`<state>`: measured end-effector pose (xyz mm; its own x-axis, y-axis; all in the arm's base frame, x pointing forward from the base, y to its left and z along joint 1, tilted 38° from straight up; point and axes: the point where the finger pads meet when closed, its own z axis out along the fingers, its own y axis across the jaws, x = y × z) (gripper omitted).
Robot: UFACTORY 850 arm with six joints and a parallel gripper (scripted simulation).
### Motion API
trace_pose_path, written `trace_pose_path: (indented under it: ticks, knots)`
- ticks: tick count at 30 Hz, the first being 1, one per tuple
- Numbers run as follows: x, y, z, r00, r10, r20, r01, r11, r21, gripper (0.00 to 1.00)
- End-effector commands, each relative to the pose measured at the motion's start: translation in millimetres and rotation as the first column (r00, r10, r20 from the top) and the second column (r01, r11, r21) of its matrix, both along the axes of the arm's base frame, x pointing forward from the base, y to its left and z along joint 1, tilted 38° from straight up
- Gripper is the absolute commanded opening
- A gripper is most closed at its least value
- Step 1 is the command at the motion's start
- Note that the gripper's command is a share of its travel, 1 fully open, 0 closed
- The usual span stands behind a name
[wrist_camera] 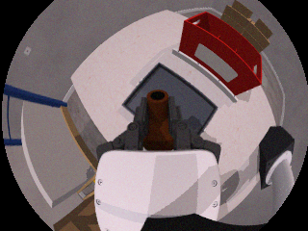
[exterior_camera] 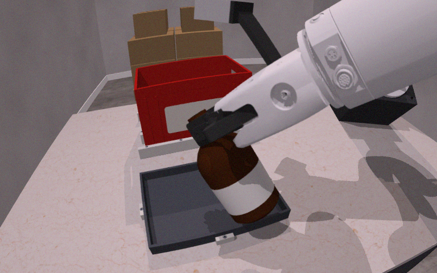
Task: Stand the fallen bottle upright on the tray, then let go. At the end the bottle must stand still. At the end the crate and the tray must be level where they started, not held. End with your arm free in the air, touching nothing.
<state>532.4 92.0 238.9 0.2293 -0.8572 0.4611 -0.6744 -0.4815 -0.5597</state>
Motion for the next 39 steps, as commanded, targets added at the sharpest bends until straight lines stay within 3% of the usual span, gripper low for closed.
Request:
trace_pose_path:
  ticks: [1,19,39]
  knots:
    - [0.7,0.4,0.4,1.000,-0.014,0.014,0.014,1.000,-0.015,0.00]
    - [-1.3,1.4,0.4,0.996,-0.067,0.062,0.073,0.994,-0.083,0.00]
    - [-1.9,1.4,0.5,0.995,-0.074,0.069,0.081,0.992,-0.092,0.00]
